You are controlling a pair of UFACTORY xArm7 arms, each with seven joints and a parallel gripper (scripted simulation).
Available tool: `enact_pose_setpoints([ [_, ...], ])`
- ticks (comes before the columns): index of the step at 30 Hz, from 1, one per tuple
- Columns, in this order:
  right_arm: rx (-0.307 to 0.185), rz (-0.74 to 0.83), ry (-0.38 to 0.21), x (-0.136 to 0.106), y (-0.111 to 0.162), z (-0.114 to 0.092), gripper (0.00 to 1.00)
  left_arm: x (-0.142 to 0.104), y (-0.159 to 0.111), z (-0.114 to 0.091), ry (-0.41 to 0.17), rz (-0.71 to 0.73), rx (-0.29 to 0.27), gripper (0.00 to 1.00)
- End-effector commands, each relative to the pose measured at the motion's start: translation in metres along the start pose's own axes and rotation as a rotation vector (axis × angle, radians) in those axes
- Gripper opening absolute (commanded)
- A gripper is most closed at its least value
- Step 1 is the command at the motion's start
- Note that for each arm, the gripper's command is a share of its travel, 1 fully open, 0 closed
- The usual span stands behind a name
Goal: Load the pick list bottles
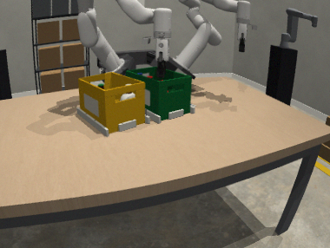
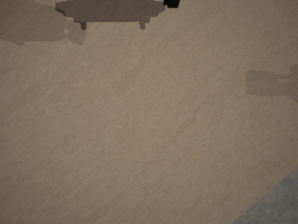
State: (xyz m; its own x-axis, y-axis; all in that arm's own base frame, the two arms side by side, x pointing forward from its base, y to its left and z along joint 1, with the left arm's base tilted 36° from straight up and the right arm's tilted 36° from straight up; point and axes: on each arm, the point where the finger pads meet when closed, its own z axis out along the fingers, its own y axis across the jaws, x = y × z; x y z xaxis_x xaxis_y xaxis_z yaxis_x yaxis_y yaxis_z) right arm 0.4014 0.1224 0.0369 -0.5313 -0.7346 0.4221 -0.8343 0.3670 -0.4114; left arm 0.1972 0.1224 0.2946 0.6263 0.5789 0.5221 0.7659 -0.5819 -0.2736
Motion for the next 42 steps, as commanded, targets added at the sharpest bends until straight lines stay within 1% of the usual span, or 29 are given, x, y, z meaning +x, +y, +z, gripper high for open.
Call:
enact_pose_setpoints([
  [1,0.001,-0.001,-0.004,-0.001,0.0,-0.012,0.65,0.001,0.0,-0.001,0.003,-0.001,-0.001,1.0],
  [7,0.001,-0.001,-0.004,-0.001,0.0,-0.028,0.65,0.001,0.0,-0.001,0.003,-0.001,-0.001,1.0],
  [9,0.001,-0.001,-0.004,-0.001,0.0,-0.028,0.65,0.001,0.0,-0.001,0.003,-0.001,-0.001,1.0],
  [14,0.001,-0.001,-0.004,-0.001,0.0,-0.041,0.65,0.001,0.0,-0.001,0.003,-0.001,-0.001,1.0],
  [17,0.001,-0.001,-0.004,-0.001,0.0,-0.041,0.65,0.001,0.0,-0.001,0.003,-0.001,-0.001,1.0],
  [24,0.002,-0.001,-0.003,0.027,-0.022,-0.041,0.65,0.001,0.0,-0.001,0.003,-0.001,-0.001,1.0],
  [26,0.002,-0.001,-0.003,0.027,-0.022,-0.041,0.65,0.001,0.0,-0.001,0.003,-0.001,-0.001,1.0],
  [41,0.002,-0.001,-0.003,0.088,-0.065,-0.041,0.65,0.001,0.0,-0.001,0.003,-0.001,-0.001,1.0],
  [42,0.002,-0.001,-0.003,0.088,-0.065,-0.041,0.65,0.001,0.0,-0.001,0.003,-0.001,-0.001,1.0],
])
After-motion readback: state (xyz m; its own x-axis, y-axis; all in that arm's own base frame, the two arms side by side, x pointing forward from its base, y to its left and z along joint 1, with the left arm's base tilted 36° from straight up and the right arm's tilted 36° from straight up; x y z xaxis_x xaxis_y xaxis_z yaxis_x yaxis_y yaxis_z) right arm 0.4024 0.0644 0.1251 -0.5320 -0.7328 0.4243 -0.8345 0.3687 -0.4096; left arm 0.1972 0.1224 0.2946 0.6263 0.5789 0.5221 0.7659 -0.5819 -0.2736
